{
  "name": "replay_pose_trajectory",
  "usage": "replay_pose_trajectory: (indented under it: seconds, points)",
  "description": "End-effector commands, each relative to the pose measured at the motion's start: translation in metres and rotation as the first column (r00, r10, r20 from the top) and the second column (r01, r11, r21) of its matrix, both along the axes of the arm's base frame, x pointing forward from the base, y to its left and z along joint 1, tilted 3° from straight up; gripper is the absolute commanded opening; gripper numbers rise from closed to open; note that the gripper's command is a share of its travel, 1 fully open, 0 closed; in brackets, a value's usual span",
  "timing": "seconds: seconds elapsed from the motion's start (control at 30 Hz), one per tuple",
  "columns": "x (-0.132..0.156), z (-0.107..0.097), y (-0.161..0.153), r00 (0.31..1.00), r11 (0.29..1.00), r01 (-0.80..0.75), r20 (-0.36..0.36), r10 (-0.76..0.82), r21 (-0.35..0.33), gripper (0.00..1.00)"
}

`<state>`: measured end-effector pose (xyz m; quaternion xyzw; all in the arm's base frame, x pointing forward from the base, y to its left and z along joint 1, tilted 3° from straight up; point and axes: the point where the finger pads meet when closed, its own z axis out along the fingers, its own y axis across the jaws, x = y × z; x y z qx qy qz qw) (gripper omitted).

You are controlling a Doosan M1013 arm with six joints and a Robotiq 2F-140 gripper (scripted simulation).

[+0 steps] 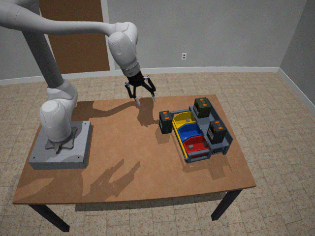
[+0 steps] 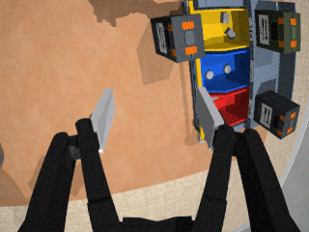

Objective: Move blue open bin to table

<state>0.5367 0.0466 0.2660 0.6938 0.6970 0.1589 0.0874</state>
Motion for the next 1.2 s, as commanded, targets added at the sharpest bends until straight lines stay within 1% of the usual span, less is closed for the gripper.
replay_pose_trajectory:
  seconds: [0.0,0.07,0.17,0.57,0.63,0.73,1.13,1.17]
  points:
    - [0.000,0.000,-0.001,1.000,1.000,0.002,0.000,-0.002,0.000,0.57]
    - [0.009,0.009,-0.015,0.996,0.995,0.088,0.006,-0.089,0.055,0.57]
    - [0.023,0.023,-0.038,0.975,0.966,0.217,0.006,-0.220,0.137,0.57]
    - [0.023,0.023,-0.038,0.975,0.966,0.217,0.006,-0.220,0.137,0.57]
    - [0.034,0.033,-0.054,0.953,0.935,0.299,0.000,-0.304,0.191,0.57]
    - [0.049,0.048,-0.079,0.904,0.869,0.416,-0.018,-0.427,0.269,0.57]
    - [0.049,0.048,-0.079,0.904,0.869,0.416,-0.018,-0.427,0.269,0.57]
    - [0.051,0.050,-0.083,0.885,0.843,0.451,-0.027,-0.465,0.294,0.57]
